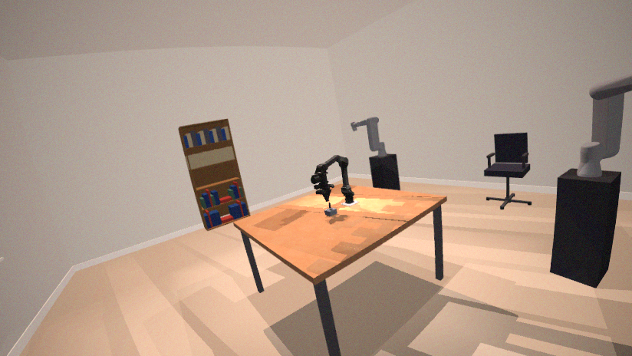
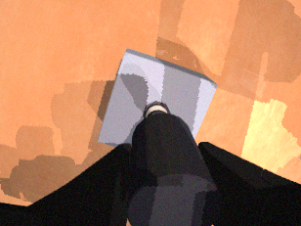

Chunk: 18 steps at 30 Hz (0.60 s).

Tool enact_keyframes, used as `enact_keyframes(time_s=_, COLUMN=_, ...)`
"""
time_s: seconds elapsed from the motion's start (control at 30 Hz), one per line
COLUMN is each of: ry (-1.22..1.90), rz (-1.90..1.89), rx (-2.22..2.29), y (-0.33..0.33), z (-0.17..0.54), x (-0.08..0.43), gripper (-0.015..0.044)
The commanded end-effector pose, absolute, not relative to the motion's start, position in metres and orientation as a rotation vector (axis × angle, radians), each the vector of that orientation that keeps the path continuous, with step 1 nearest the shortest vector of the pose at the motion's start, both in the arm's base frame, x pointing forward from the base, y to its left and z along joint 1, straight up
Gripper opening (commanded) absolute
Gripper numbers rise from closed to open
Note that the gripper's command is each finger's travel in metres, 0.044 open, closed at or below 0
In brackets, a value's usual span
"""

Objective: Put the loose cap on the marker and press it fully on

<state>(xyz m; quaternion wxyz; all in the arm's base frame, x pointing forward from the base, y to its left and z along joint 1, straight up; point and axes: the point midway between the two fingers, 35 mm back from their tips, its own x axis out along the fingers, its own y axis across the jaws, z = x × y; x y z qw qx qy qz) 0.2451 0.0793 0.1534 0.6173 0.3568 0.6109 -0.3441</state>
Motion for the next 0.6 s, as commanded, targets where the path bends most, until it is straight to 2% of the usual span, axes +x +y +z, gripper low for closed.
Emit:
enact_keyframes(time_s=0.0, ry=1.402, rz=-0.786, rx=0.83, y=0.088, z=0.16, x=0.236, gripper=0.0)
enact_keyframes(time_s=0.57, ry=1.402, rz=-0.786, rx=0.83, y=0.089, z=0.145, x=0.237, gripper=0.0)
